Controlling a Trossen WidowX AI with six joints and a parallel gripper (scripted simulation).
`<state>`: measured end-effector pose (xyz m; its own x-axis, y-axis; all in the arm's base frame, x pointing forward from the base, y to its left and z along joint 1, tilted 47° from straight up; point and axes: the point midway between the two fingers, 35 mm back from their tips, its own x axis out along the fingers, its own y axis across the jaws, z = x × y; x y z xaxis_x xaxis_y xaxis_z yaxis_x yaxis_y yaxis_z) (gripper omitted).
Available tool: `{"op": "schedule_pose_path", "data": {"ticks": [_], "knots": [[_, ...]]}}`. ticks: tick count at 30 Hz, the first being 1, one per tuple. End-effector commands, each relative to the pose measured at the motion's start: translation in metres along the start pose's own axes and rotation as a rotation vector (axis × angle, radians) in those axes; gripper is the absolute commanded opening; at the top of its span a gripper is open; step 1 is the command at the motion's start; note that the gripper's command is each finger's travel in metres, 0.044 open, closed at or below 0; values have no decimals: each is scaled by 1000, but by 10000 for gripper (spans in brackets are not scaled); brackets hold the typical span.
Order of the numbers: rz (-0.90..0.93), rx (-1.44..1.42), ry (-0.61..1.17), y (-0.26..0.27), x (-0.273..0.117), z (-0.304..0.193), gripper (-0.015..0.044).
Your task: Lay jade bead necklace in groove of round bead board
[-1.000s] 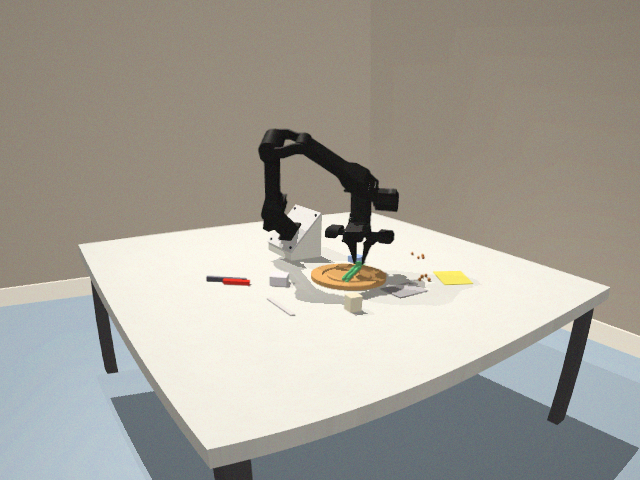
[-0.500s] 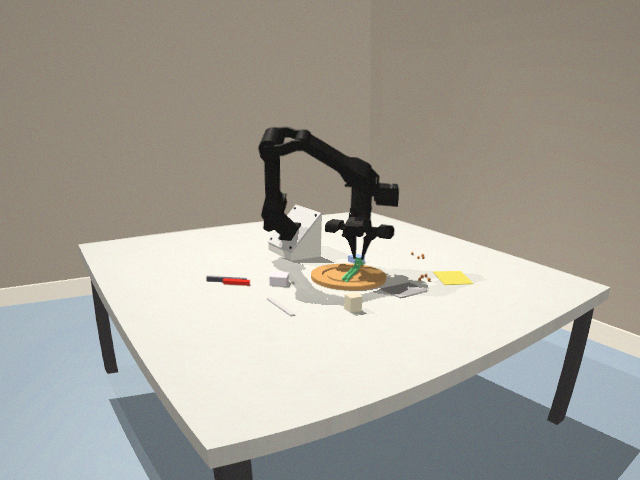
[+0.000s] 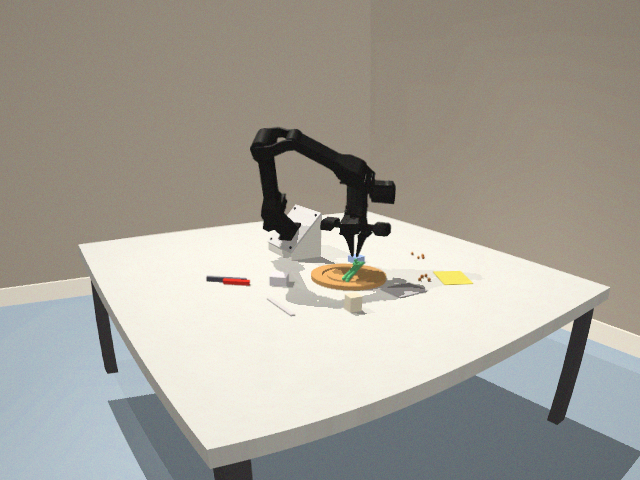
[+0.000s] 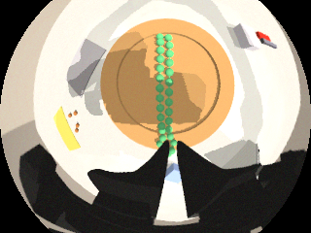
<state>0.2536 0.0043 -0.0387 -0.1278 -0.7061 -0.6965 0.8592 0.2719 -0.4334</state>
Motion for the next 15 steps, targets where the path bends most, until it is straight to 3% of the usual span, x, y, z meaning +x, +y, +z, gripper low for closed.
{"op": "schedule_pose_path", "data": {"ticks": [1,15], "knots": [[2,0,-5,-6,-1,14,0],[-1,0,-8,-14,5,34,0]]}}
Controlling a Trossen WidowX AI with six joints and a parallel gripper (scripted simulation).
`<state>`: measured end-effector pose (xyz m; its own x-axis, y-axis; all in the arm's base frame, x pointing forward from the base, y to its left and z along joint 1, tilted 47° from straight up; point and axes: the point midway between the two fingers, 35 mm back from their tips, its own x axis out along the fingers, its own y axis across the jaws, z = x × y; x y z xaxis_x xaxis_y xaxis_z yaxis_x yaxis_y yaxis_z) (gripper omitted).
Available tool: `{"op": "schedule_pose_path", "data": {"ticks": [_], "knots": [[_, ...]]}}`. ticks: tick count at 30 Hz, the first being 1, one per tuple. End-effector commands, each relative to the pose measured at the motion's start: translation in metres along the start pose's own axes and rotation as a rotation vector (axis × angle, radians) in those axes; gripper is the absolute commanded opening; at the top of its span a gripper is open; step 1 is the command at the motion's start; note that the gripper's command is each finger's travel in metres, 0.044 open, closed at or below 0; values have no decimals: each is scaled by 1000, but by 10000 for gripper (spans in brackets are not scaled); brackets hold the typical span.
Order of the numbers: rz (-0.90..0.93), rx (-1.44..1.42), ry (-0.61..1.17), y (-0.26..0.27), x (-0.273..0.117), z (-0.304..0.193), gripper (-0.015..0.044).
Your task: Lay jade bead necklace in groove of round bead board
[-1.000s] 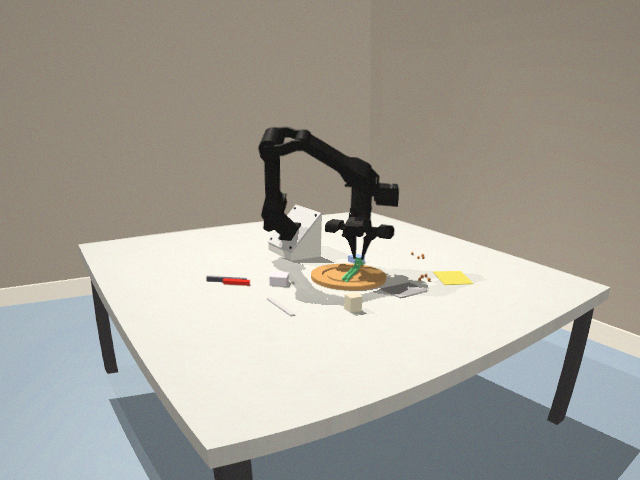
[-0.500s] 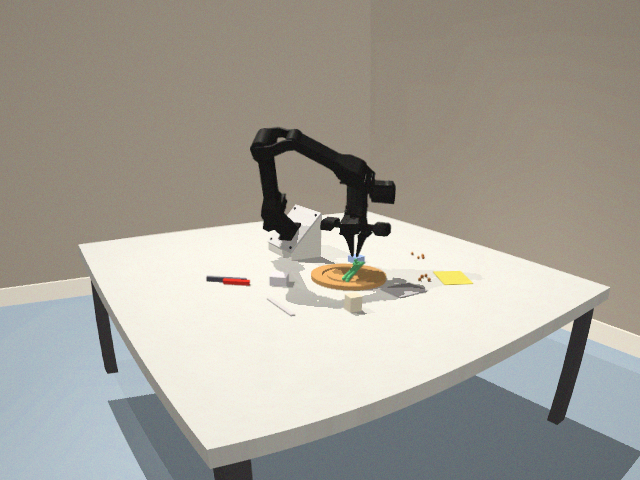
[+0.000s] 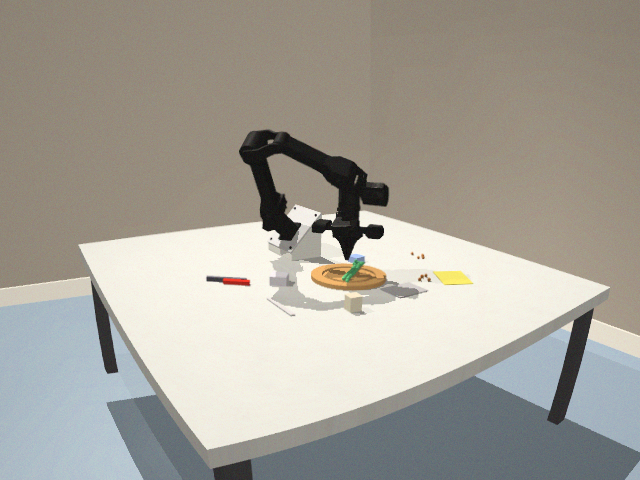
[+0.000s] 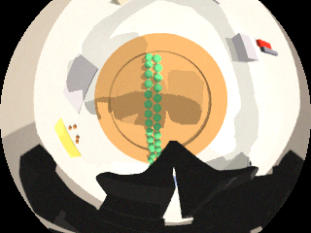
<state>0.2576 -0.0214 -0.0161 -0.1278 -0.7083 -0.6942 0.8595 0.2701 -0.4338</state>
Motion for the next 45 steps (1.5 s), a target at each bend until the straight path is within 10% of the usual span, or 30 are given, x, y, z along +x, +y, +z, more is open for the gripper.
{"op": "schedule_pose_path", "data": {"ticks": [1,14,31,45], "knots": [[1,-1,-5,-1,5,2,0],[0,-1,-6,-1,21,2,0],[3,2,-2,-1,8,2,440],[1,-1,-5,-2,-2,2,440]]}}
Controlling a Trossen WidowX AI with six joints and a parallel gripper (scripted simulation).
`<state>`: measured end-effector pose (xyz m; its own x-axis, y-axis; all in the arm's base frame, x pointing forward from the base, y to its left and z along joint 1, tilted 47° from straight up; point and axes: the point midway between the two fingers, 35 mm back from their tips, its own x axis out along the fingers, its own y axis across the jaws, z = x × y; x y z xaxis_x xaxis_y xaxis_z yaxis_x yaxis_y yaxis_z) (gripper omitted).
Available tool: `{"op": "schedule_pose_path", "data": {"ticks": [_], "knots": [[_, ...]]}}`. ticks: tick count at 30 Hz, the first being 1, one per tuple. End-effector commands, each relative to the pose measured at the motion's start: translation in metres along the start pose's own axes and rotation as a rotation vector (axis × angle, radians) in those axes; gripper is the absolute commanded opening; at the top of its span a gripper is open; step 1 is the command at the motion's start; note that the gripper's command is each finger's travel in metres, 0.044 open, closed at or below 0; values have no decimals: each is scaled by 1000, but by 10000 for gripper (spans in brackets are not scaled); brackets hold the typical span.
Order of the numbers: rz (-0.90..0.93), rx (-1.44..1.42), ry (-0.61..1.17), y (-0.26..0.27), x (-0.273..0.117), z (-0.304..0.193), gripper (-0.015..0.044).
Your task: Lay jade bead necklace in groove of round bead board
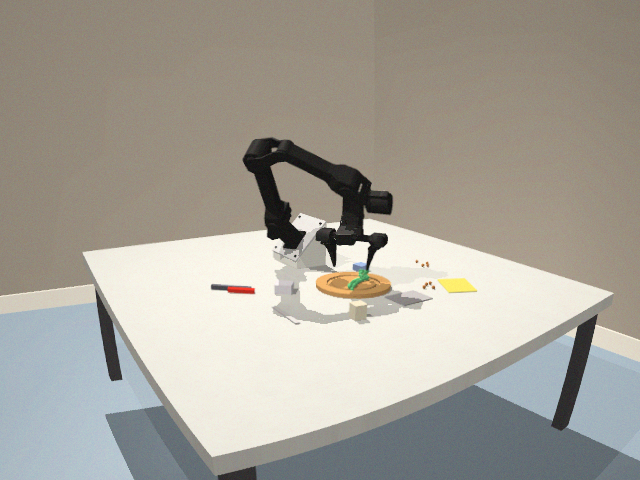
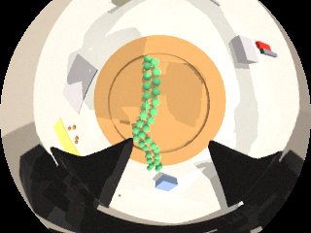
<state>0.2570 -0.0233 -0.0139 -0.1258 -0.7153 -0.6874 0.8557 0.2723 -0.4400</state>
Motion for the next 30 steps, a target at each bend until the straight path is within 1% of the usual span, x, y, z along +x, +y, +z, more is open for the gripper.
{"op": "schedule_pose_path", "data": {"ticks": [1,16,19,23,26,30], "knots": [[4,6,5,0,-2,0,440],[4,6,5,0,-2,0,440],[6,8,7,5,-5,-9,361],[9,13,10,18,-11,-37,256],[8,19,9,25,-15,-56,250],[7,20,9,26,-16,-61,250]]}}
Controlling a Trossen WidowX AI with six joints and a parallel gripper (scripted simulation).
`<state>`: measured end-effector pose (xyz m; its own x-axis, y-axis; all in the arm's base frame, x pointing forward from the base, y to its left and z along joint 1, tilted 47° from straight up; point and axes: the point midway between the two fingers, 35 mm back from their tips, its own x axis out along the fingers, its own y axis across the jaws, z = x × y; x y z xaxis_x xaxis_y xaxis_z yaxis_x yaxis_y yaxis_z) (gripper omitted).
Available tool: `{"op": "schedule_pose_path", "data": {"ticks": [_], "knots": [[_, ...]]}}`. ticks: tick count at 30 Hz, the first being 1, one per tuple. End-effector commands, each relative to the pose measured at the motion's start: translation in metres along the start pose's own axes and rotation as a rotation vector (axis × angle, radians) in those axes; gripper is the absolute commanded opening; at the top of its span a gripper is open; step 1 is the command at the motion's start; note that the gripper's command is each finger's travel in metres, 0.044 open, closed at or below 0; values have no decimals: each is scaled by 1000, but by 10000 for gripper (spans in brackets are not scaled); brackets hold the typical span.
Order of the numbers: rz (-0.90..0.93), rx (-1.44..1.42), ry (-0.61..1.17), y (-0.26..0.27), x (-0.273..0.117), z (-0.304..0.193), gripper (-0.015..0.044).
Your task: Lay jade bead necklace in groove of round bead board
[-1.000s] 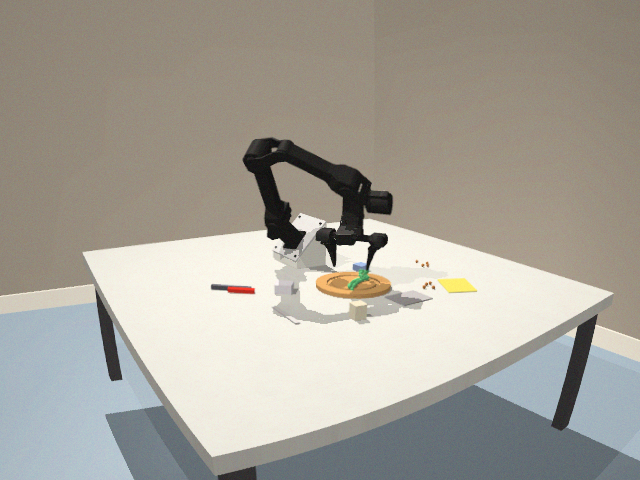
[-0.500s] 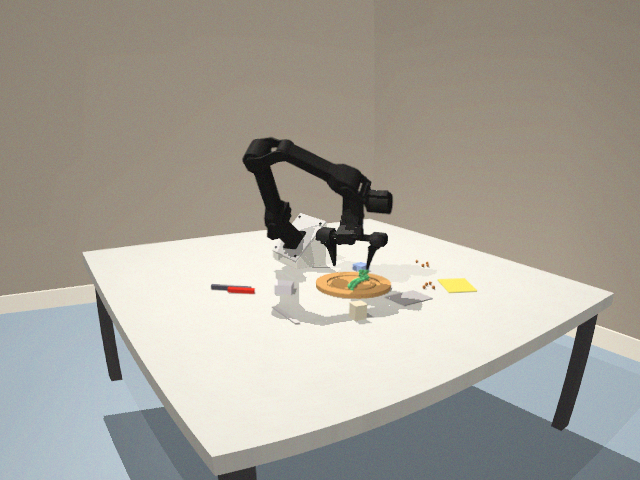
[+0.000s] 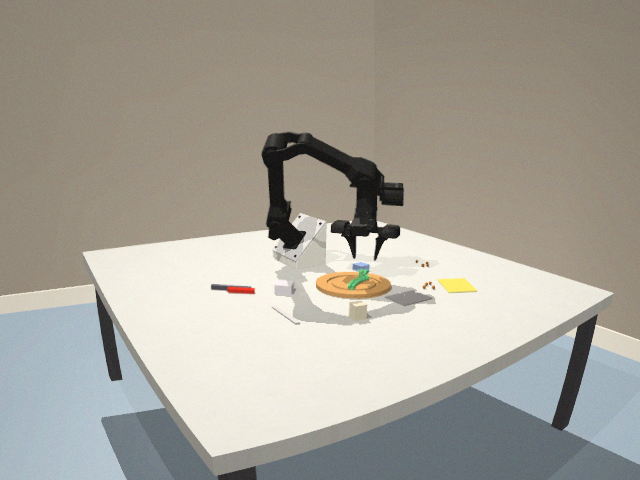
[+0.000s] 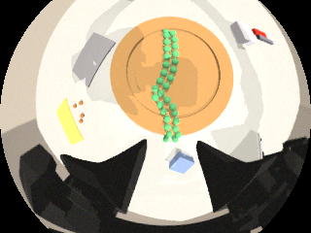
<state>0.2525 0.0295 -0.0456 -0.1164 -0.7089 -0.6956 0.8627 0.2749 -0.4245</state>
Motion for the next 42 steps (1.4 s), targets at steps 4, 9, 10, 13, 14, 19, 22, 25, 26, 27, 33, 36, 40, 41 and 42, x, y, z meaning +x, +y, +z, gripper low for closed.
{"op": "schedule_pose_path", "data": {"ticks": [4,9,10,13,14,19,22,25,26,27,33,36,40,41,42], "knots": [[-7,9,4,2,11,-6,250],[5,19,8,3,8,-5,250],[5,18,8,3,9,-5,250],[4,18,7,3,12,-5,250],[3,17,7,3,13,-5,250],[0,15,6,3,21,-5,250],[-2,13,5,3,26,-5,250],[-4,12,4,2,31,-6,250],[-4,12,4,2,33,-6,250],[-5,11,4,2,35,-6,250],[-7,9,3,1,40,-6,250],[-3,17,9,2,37,-6,224],[-3,17,9,2,37,-6,119],[-3,17,9,2,37,-6,93],[-3,17,9,2,37,-6,66]]}}
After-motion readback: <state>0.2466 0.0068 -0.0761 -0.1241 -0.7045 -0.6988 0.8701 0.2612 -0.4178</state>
